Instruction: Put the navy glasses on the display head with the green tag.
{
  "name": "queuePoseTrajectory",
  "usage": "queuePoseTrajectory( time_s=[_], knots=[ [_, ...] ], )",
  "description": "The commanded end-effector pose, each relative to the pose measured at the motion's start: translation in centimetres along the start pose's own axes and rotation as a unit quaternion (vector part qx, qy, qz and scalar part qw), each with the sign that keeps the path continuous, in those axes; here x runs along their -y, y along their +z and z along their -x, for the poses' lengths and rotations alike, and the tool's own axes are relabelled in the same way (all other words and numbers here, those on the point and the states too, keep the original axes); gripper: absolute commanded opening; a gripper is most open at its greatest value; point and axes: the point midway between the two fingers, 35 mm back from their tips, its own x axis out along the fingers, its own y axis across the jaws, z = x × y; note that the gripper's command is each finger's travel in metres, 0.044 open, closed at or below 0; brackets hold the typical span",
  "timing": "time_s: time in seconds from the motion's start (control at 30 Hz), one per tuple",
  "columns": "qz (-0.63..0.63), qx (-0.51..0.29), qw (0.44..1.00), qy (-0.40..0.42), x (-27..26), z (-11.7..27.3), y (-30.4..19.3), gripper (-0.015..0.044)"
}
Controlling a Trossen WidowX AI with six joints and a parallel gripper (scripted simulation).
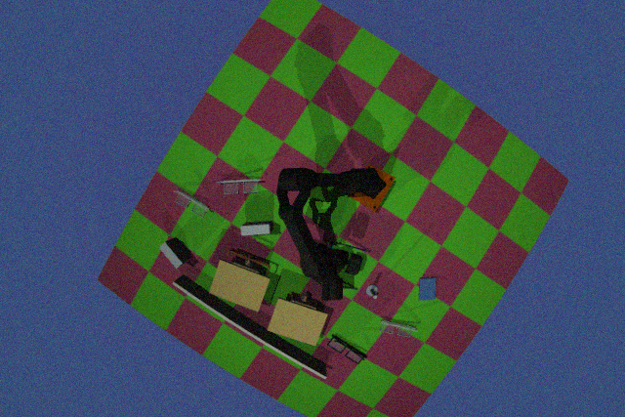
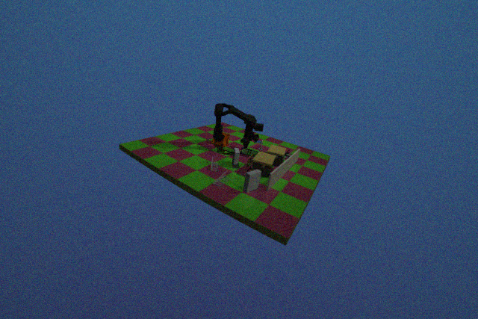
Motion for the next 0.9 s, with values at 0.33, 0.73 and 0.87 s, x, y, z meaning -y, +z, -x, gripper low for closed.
queuePoseTrajectory(
  time_s=[0.33, 0.73, 0.87],
  knots=[
    [0.002, 0.000, 1.000, -0.004, 0.1, -2.2, -0.2, 0.0140],
    [0.000, -0.001, 1.000, -0.001, 0.1, -2.1, -0.2, 0.0073],
    [0.000, -0.001, 1.000, -0.001, 0.1, -2.1, -0.2, 0.0047]
  ],
)
